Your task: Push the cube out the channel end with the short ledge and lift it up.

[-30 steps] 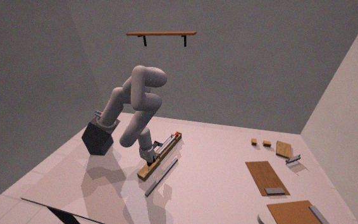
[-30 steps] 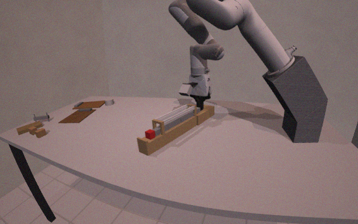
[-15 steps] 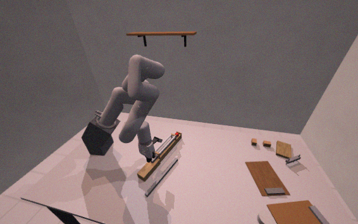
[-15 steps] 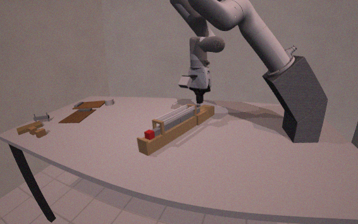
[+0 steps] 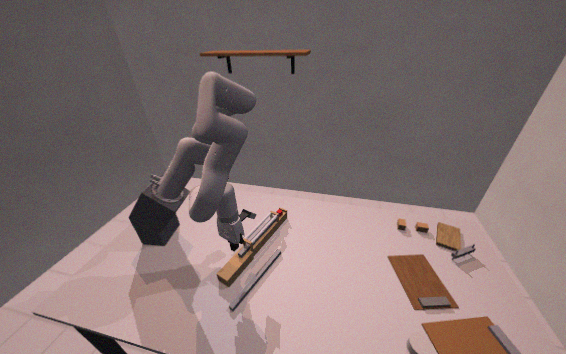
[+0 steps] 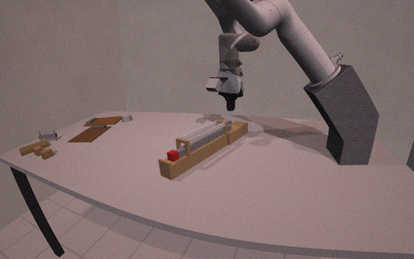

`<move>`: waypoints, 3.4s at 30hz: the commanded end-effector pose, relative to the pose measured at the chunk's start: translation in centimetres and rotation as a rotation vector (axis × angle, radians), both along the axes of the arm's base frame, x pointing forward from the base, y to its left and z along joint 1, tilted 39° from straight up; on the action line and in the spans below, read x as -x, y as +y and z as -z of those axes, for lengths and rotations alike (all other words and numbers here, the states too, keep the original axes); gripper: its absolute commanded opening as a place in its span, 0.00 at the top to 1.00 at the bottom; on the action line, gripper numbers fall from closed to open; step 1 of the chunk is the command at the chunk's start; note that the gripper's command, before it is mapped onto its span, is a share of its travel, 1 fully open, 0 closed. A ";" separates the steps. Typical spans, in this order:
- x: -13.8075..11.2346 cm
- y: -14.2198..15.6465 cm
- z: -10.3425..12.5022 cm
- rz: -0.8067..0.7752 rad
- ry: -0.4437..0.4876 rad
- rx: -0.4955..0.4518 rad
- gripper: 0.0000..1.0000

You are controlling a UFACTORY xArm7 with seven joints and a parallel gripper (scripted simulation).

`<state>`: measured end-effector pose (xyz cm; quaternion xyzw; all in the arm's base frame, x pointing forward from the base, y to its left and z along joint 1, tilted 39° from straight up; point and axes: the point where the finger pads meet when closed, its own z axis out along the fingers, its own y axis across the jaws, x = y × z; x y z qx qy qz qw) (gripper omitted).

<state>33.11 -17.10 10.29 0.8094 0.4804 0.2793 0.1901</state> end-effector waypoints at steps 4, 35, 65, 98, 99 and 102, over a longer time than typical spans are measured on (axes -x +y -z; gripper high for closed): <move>0.0 0.0 -0.1 -0.002 0.002 -0.004 1.00; -12.6 28.8 -9.2 0.000 0.002 -0.006 0.57; -13.0 28.8 -8.7 0.001 0.002 -0.005 0.57; -16.6 28.7 -4.3 0.000 0.002 -0.006 0.57; -16.6 28.7 -4.3 0.000 0.002 -0.006 0.57; -16.9 28.6 -3.9 0.000 0.002 -0.006 0.57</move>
